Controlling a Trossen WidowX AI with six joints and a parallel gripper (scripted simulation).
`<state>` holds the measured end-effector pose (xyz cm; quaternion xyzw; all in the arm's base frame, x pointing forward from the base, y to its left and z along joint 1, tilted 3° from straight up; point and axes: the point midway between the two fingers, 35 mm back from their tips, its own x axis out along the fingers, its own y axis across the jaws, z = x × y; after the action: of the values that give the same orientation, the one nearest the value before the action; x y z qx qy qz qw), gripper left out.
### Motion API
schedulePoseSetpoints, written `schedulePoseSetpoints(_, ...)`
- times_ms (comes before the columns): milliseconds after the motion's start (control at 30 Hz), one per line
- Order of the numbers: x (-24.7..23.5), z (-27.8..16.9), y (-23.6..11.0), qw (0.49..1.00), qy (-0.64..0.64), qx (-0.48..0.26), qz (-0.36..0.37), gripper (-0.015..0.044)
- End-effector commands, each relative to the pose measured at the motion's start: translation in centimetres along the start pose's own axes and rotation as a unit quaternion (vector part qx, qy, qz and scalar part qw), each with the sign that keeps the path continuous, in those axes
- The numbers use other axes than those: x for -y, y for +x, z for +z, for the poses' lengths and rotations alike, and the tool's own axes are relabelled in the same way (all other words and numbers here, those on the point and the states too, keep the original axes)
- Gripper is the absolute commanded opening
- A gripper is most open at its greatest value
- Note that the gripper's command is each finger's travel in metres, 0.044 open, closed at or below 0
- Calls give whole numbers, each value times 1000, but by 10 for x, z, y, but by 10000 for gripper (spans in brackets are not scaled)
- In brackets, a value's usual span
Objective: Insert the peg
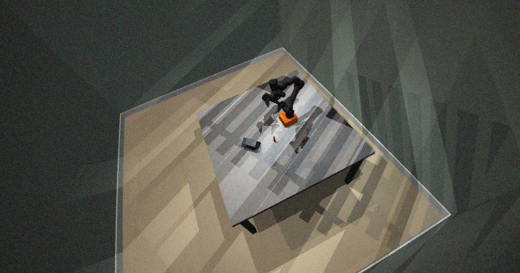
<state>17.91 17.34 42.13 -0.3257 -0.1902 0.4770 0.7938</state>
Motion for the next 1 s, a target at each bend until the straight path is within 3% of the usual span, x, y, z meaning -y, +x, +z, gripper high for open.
schedulePoseSetpoints(0, -5, -24, 13, 997, 65, -37, 14, 440)
schedulePoseSetpoints(467, -34, -101, 46, 946, 268, -177, 43, 440)
schedulePoseSetpoints(967, -83, -176, 60, 835, 428, -343, 45, 440)
